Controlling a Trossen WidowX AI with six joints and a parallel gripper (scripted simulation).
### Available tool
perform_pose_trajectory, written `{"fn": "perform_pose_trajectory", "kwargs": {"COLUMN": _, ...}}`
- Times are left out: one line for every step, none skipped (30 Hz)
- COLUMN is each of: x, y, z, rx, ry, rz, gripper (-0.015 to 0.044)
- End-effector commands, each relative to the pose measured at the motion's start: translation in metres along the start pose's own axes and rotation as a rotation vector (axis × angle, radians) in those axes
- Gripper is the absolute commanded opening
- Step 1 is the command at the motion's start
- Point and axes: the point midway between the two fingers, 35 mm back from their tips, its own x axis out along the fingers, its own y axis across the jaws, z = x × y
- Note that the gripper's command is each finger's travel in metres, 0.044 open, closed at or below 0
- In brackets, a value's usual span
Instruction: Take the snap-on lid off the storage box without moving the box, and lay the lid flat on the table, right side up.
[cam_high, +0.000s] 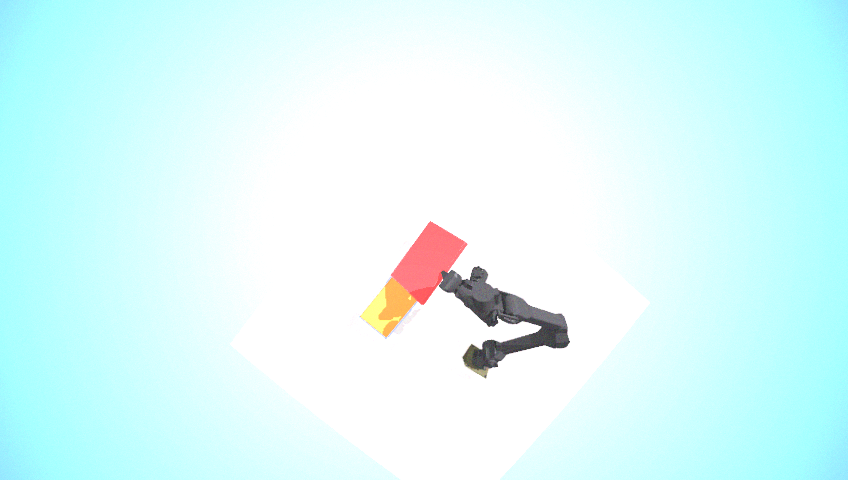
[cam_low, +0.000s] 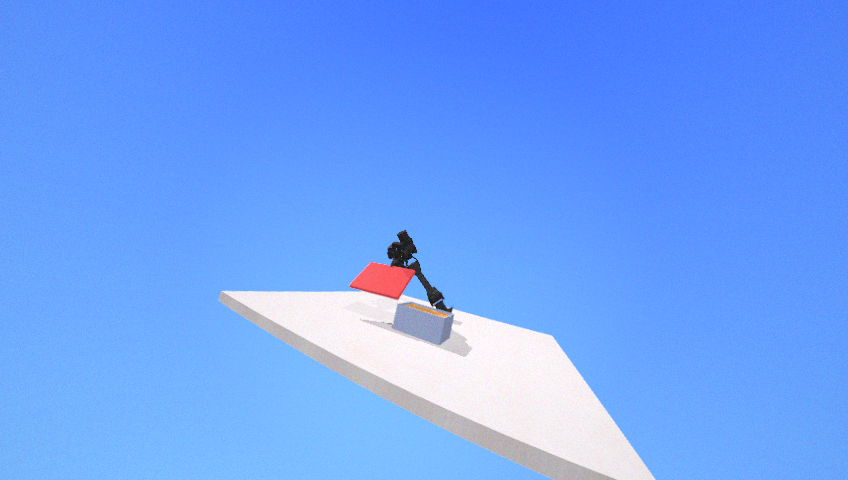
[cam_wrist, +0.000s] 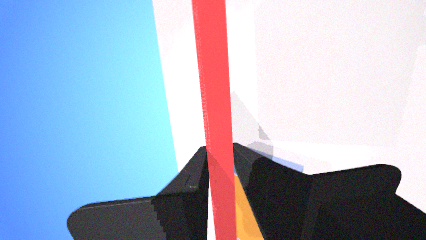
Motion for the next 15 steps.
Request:
{"fn": "perform_pose_trajectory", "kwargs": {"x": -0.005, "y": 0.003, "z": 0.011, "rx": 0.011, "ry": 0.004, "rz": 0.02, "gripper": 0.0}}
{"fn": "perform_pose_trajectory", "kwargs": {"x": -0.005, "y": 0.003, "z": 0.013, "rx": 0.011, "ry": 0.004, "rz": 0.02, "gripper": 0.0}}
{"fn": "perform_pose_trajectory", "kwargs": {"x": -0.006, "y": 0.003, "z": 0.015, "rx": 0.011, "ry": 0.004, "rz": 0.02, "gripper": 0.0}}
{"fn": "perform_pose_trajectory", "kwargs": {"x": -0.006, "y": 0.002, "z": 0.017, "rx": 0.011, "ry": 0.004, "rz": 0.02, "gripper": 0.0}}
{"fn": "perform_pose_trajectory", "kwargs": {"x": -0.006, "y": 0.002, "z": 0.019, "rx": 0.011, "ry": 0.004, "rz": 0.02, "gripper": 0.0}}
{"fn": "perform_pose_trajectory", "kwargs": {"x": -0.006, "y": 0.002, "z": 0.021, "rx": 0.011, "ry": 0.004, "rz": 0.02, "gripper": 0.0}}
{"fn": "perform_pose_trajectory", "kwargs": {"x": -0.006, "y": 0.002, "z": 0.023, "rx": 0.011, "ry": 0.004, "rz": 0.02, "gripper": 0.0}}
{"fn": "perform_pose_trajectory", "kwargs": {"x": -0.006, "y": 0.002, "z": 0.025, "rx": 0.011, "ry": 0.004, "rz": 0.02, "gripper": 0.0}}
{"fn": "perform_pose_trajectory", "kwargs": {"x": -0.007, "y": 0.002, "z": 0.027, "rx": 0.011, "ry": 0.004, "rz": 0.02, "gripper": 0.0}}
{"fn": "perform_pose_trajectory", "kwargs": {"x": -0.007, "y": 0.001, "z": 0.029, "rx": 0.011, "ry": 0.004, "rz": 0.02, "gripper": 0.0}}
{"fn": "perform_pose_trajectory", "kwargs": {"x": -0.007, "y": 0.001, "z": 0.031, "rx": 0.011, "ry": 0.004, "rz": 0.02, "gripper": 0.0}}
{"fn": "perform_pose_trajectory", "kwargs": {"x": -0.007, "y": 0.001, "z": 0.033, "rx": 0.011, "ry": 0.004, "rz": 0.02, "gripper": 0.0}}
{"fn": "perform_pose_trajectory", "kwargs": {"x": -0.007, "y": 0.001, "z": 0.035, "rx": 0.011, "ry": 0.004, "rz": 0.02, "gripper": 0.0}}
{"fn": "perform_pose_trajectory", "kwargs": {"x": -0.007, "y": 0.001, "z": 0.037, "rx": 0.011, "ry": 0.004, "rz": 0.02, "gripper": 0.0}}
{"fn": "perform_pose_trajectory", "kwargs": {"x": -0.008, "y": 0.001, "z": 0.039, "rx": 0.011, "ry": 0.004, "rz": 0.02, "gripper": 0.0}}
